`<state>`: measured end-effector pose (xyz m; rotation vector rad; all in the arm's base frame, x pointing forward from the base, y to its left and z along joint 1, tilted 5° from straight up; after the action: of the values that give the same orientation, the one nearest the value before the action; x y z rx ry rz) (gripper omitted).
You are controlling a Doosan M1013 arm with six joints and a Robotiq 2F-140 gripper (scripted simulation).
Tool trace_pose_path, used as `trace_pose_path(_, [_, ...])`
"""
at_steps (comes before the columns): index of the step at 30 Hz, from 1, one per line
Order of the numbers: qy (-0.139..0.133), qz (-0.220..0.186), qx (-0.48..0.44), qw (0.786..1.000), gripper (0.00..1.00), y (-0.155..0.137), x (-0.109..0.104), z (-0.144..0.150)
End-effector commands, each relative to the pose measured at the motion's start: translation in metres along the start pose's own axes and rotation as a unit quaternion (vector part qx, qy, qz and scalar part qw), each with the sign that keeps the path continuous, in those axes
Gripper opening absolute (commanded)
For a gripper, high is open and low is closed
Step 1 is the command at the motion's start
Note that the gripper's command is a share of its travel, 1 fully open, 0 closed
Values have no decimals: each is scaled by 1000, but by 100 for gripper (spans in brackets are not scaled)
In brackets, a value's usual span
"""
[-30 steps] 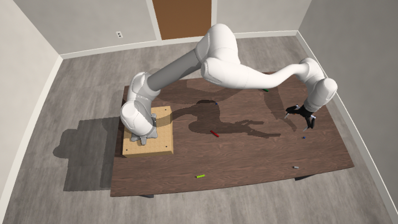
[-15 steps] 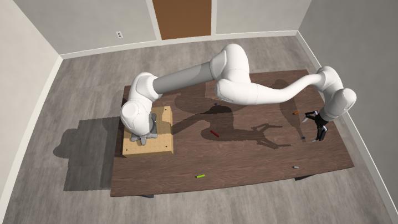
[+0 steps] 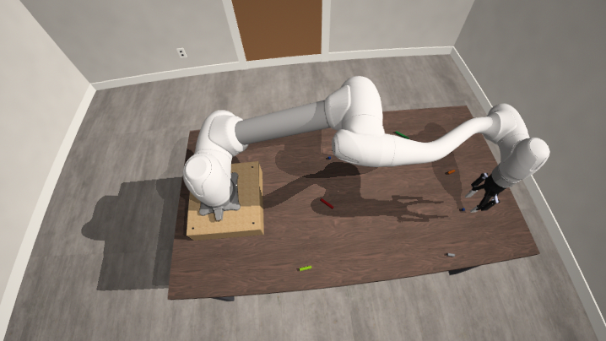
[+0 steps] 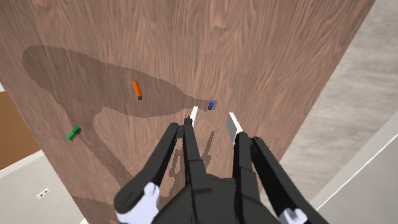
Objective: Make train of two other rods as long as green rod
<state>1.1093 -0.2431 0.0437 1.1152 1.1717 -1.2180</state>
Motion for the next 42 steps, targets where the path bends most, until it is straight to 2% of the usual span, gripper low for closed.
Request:
trace_pose_path(1, [0, 0, 0, 1000, 23, 0, 0, 0])
trace_pose_path(31, [0, 0, 0, 1000, 23, 0, 0, 0])
trace_pose_path(42, [0, 0, 0, 1000, 23, 0, 6, 0])
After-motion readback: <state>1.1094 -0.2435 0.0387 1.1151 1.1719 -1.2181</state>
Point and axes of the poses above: the point where the finger pads meet when closed, its own x axis out along the fingers, its own z axis across the jaws, y = z × x, the point moved 2 cm from there along -x, back along the fingers, and after that the axes turned 8 degrees about -x, right-handed, at the moved point
